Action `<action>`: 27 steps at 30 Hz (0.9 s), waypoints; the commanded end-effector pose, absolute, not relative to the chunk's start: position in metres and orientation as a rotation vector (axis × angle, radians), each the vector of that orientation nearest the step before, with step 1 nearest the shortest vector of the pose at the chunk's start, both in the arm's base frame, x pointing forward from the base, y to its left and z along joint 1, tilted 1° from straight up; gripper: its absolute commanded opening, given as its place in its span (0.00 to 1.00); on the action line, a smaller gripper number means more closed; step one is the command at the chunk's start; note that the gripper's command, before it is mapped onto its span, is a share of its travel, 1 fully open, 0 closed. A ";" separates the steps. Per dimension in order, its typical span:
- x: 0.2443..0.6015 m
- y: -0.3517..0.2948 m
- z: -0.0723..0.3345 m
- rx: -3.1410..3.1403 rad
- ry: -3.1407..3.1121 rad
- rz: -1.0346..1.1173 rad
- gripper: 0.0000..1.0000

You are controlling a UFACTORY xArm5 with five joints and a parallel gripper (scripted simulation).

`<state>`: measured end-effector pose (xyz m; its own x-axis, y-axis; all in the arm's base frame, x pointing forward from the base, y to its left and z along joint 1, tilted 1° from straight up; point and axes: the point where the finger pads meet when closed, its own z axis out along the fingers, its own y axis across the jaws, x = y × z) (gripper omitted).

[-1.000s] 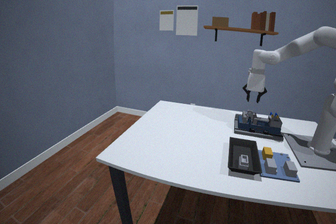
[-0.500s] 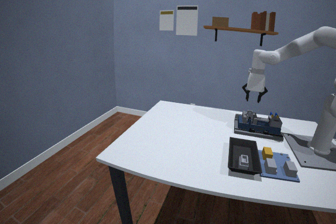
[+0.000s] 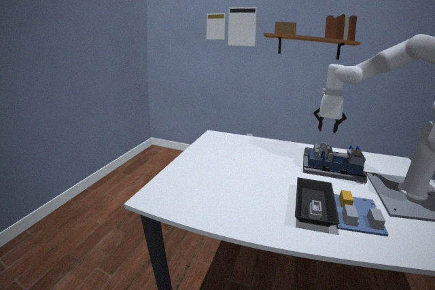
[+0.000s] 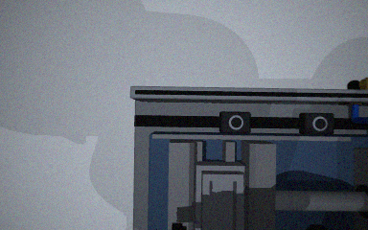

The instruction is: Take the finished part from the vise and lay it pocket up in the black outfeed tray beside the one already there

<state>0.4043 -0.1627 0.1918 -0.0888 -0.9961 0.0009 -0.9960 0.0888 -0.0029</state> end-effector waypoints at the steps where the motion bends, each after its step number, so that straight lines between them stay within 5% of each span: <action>1: 0.405 -0.163 0.193 -2.118 2.315 -0.011 0.69; 27: 0.406 -0.163 0.168 -2.118 2.316 -0.011 0.69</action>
